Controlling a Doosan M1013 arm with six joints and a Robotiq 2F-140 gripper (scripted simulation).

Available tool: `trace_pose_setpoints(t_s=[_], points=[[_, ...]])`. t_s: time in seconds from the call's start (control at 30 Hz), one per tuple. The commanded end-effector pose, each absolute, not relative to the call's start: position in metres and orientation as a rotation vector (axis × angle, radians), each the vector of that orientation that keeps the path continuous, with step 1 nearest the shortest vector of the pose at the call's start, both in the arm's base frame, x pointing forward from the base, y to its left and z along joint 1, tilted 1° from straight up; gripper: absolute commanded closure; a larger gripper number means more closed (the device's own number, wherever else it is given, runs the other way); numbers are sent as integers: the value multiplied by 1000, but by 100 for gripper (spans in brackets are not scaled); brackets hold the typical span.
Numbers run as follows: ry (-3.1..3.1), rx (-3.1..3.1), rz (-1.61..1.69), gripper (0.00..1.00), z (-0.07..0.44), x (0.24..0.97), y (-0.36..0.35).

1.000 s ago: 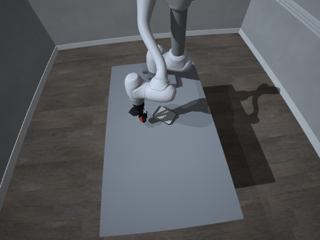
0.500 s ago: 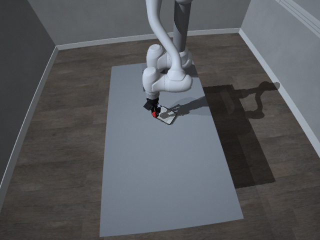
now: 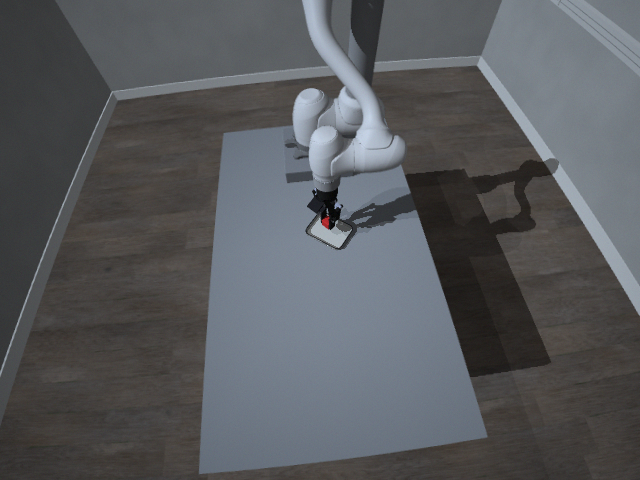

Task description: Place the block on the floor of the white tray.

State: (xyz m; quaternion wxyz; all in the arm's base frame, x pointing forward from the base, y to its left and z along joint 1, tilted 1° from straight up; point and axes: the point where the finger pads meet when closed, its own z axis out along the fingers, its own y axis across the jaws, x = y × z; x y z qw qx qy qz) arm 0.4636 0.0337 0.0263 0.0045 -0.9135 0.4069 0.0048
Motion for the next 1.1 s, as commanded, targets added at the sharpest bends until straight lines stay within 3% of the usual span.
trace_pose_setpoints(t_s=[0.0,1.07], points=[[1275,-2866,12,90,27,462,35],[1277,-2865,15,90,-13,461,38]])
